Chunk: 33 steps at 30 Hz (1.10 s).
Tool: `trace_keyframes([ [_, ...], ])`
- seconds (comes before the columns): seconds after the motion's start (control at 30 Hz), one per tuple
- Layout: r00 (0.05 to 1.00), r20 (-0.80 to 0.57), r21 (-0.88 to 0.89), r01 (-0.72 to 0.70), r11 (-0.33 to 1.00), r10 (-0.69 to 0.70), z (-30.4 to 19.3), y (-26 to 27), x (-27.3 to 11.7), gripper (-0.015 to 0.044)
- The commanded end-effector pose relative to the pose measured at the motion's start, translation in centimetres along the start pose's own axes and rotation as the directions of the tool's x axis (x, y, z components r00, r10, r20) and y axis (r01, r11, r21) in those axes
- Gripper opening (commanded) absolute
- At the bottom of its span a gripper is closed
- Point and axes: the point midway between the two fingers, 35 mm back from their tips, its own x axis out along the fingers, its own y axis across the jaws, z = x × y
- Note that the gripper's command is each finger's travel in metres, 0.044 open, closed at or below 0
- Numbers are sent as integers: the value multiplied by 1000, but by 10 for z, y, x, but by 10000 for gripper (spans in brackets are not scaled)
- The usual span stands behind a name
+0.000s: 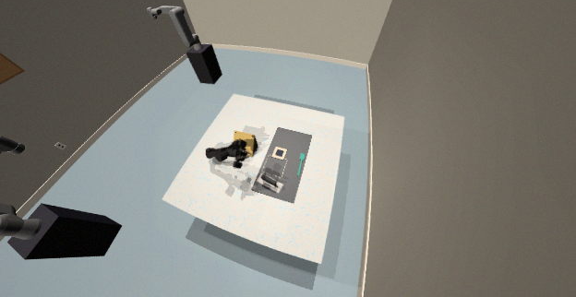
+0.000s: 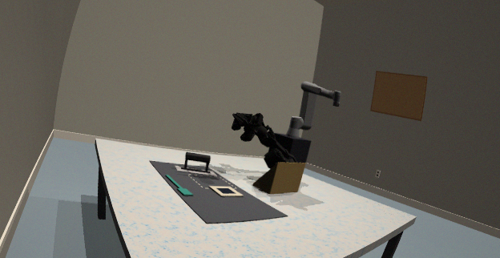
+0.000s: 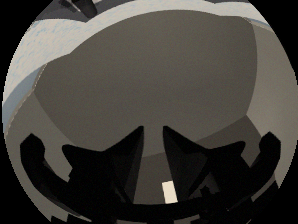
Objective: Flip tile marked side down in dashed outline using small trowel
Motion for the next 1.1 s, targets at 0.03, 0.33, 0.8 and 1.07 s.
trace_keyframes([
  [0.03, 1000, 0, 0, 0, 1000, 0, 0, 0, 0, 100],
  [0.33, 1000, 0, 0, 0, 1000, 0, 0, 0, 0, 100],
  [0.8, 1000, 0, 0, 0, 1000, 0, 0, 0, 0, 0],
  [1.07, 1000, 0, 0, 0, 1000, 0, 0, 0, 0, 79],
])
